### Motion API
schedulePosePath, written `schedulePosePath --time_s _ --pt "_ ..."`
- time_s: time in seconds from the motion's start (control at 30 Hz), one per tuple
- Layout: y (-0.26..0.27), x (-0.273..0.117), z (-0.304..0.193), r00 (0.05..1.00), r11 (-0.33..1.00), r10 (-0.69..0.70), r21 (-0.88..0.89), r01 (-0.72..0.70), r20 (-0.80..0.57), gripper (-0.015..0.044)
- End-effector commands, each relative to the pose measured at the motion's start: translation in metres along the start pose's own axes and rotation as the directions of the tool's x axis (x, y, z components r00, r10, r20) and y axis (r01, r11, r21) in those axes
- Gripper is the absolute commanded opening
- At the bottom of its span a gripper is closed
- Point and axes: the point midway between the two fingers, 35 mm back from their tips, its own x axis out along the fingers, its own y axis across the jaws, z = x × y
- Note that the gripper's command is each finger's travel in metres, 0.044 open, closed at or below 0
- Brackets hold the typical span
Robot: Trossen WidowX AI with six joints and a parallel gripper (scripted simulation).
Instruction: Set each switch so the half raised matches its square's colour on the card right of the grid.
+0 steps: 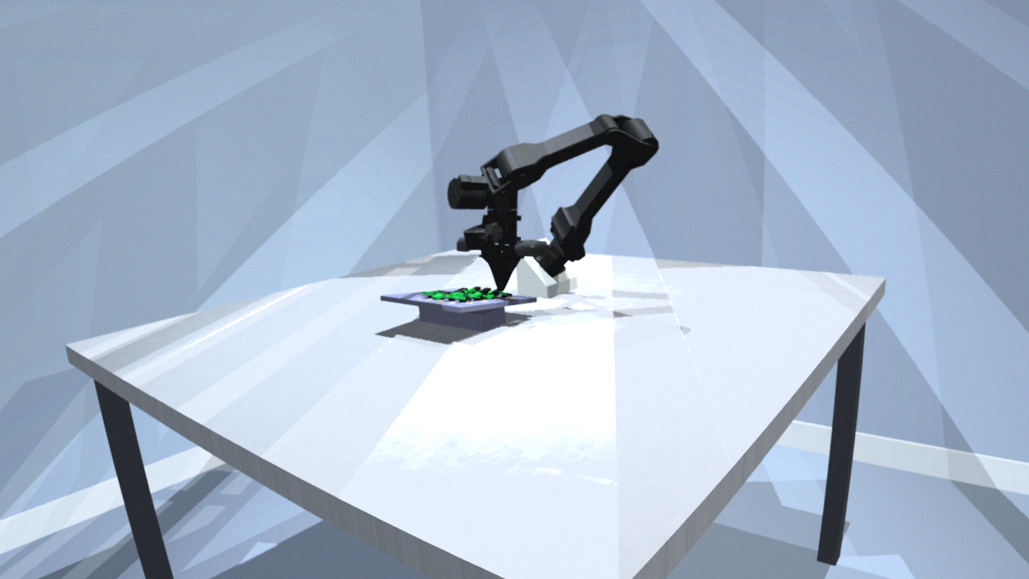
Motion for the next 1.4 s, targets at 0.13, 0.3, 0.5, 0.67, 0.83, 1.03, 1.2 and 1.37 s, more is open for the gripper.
schedulePosePath --time_s 0.13,0.3,0.5,0.67,0.83,1.03,1.2,1.37 --pt "0.000 0.002 0.000 1.000 1.000 0.006 0.004 -0.006 0.000 0.0000" --pt "0.001 0.003 0.000 1.000 1.000 0.006 0.004 -0.006 0.000 0.0000" --pt "0.001 0.003 0.000 1.000 1.000 0.006 0.003 -0.006 0.000 0.0000" --pt "0.001 0.004 0.000 1.000 1.000 0.006 0.003 -0.006 0.000 0.0000" --pt "-0.001 -0.007 0.001 1.000 1.000 -0.001 0.000 0.001 0.004 0.0000" --pt "0.000 -0.061 -0.003 1.000 1.000 0.004 0.005 -0.004 0.025 0.0000" --pt "-0.025 -0.061 -0.020 1.000 1.000 0.002 0.005 -0.002 0.024 0.0000" --pt "-0.027 -0.053 -0.021 1.000 1.000 0.001 0.005 -0.002 0.030 0.0000"
